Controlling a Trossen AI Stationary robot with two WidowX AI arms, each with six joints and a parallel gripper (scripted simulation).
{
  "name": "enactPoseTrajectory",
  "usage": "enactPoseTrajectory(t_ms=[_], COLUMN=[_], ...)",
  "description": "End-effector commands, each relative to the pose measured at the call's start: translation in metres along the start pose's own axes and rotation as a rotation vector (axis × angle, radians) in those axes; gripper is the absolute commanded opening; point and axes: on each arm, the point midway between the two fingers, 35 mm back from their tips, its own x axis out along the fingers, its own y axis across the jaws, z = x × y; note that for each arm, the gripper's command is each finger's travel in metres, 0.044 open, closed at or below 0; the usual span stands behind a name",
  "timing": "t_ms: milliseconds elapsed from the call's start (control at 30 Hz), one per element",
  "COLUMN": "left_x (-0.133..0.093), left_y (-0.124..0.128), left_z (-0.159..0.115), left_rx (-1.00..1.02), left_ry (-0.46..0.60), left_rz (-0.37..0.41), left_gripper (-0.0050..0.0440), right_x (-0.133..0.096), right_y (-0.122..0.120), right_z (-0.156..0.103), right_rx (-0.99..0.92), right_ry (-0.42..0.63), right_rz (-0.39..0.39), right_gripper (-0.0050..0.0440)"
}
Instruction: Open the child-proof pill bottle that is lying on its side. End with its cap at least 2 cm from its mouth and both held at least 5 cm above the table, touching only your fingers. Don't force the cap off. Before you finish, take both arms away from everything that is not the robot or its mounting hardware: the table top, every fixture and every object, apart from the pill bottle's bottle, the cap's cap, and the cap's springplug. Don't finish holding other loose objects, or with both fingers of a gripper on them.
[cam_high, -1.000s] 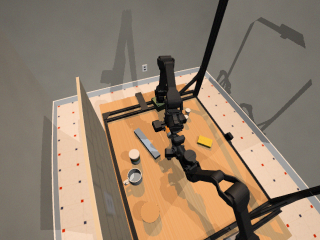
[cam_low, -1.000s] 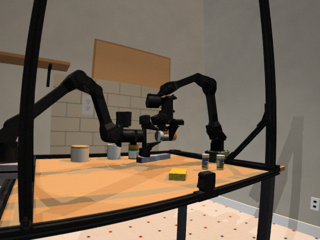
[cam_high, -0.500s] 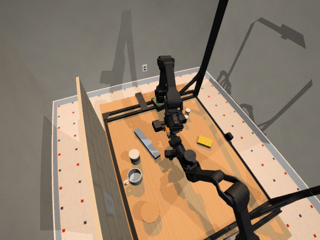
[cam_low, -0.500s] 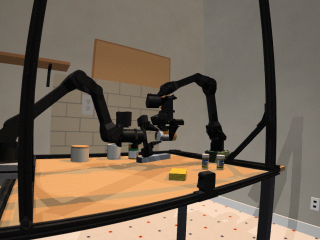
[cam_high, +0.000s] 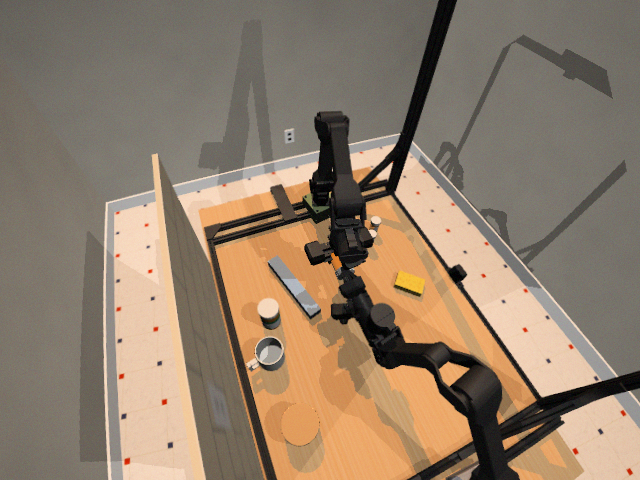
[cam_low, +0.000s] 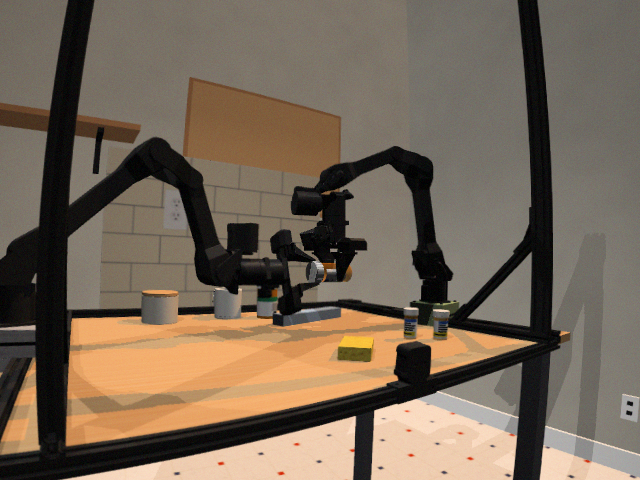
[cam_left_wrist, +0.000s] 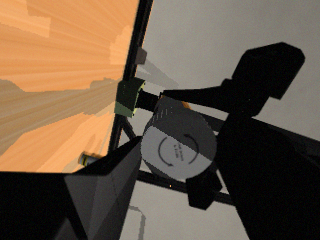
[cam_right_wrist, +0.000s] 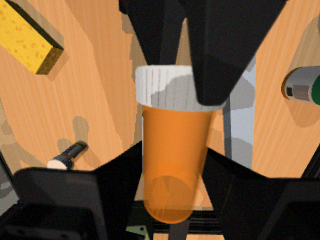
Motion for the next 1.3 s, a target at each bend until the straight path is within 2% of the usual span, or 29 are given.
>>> enactPoseTrajectory(t_ms=[0,200,400,1267], left_x=[-0.014,-0.035,-0.047,-0.048], left_y=[-0.002,-0.002,-0.002,-0.001], left_z=[0.000,-0.001,-0.001,0.000], left_rx=[-0.010,-0.010,-0.010,-0.006], left_ry=[0.000,0.000,0.000,-0.004], left_rz=[-0.002,-0.002,-0.002,0.003], left_gripper=[0.0000,0.0000,0.0000,0.0000], right_x=[-0.004,-0.004,-0.004,-0.004], right_y=[0.000,0.000,0.000,0.000], right_z=[0.005,0.005,0.005,0.005], right_rx=[-0.006,-0.006,-0.006,-0.006], right_ry=[-0.022,-0.022,-0.022,-0.022], right_rz=[-0.003,-0.003,-0.003,-0.003], right_gripper=[0.0000,0.0000,0.0000,0.0000])
